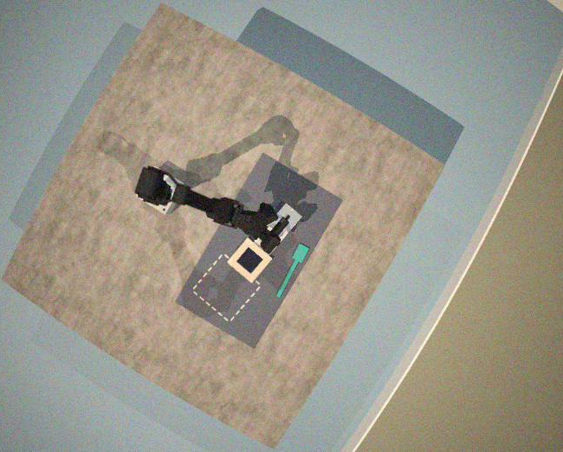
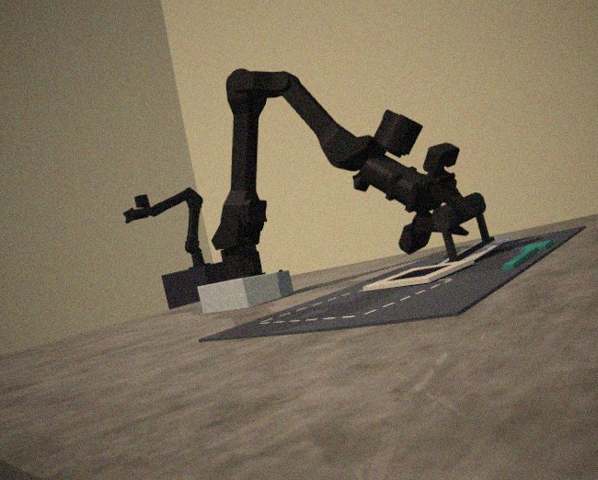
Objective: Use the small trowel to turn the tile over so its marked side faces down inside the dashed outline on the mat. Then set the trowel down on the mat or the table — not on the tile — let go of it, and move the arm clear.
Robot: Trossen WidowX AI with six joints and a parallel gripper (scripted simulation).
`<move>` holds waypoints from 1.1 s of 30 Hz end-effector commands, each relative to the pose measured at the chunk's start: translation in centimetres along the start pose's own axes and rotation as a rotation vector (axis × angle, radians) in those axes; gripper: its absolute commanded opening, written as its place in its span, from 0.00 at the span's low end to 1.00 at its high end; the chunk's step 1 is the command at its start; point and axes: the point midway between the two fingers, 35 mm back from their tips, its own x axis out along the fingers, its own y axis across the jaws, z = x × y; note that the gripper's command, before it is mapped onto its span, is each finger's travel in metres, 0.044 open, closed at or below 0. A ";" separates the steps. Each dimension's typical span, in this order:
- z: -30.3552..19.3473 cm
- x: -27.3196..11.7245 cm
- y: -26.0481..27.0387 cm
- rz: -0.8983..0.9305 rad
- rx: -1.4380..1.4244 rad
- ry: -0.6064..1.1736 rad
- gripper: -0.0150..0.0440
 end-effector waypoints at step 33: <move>-3.0 -2.9 -3.4 -0.006 -0.077 0.085 0.25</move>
